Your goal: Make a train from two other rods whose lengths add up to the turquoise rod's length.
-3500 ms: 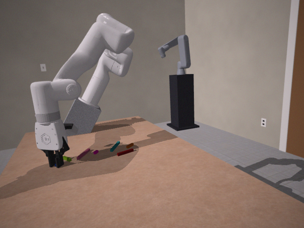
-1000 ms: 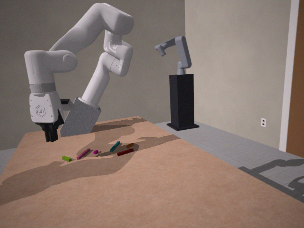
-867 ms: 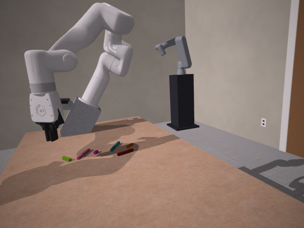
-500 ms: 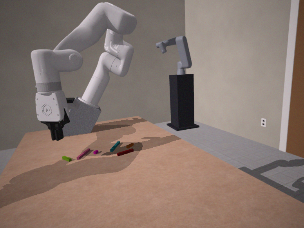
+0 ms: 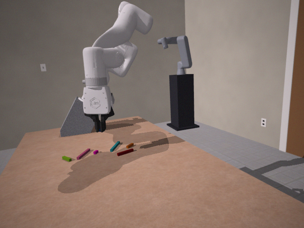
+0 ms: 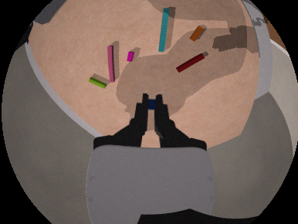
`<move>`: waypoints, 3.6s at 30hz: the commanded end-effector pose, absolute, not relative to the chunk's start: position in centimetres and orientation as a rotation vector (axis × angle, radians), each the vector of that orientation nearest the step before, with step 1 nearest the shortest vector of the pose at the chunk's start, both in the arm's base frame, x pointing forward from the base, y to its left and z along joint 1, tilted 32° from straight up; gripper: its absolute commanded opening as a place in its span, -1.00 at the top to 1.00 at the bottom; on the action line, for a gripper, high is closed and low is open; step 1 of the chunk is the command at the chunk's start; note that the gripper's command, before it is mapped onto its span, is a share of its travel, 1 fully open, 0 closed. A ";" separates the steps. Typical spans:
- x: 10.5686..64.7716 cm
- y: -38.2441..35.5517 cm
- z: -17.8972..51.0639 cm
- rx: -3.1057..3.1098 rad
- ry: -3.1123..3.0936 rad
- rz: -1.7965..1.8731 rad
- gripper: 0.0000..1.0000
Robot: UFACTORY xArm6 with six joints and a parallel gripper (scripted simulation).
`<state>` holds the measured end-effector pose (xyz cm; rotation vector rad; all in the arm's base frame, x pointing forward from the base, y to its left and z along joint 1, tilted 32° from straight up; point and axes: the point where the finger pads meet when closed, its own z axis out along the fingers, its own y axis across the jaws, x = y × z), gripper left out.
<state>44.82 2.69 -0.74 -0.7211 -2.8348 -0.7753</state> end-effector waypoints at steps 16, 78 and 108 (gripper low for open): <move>36.1 16.9 7.7 -0.506 -2.918 -0.822 0.92; 33.5 23.8 1.4 -0.456 -2.925 -0.840 0.92; 33.5 23.8 1.4 -0.456 -2.925 -0.840 0.92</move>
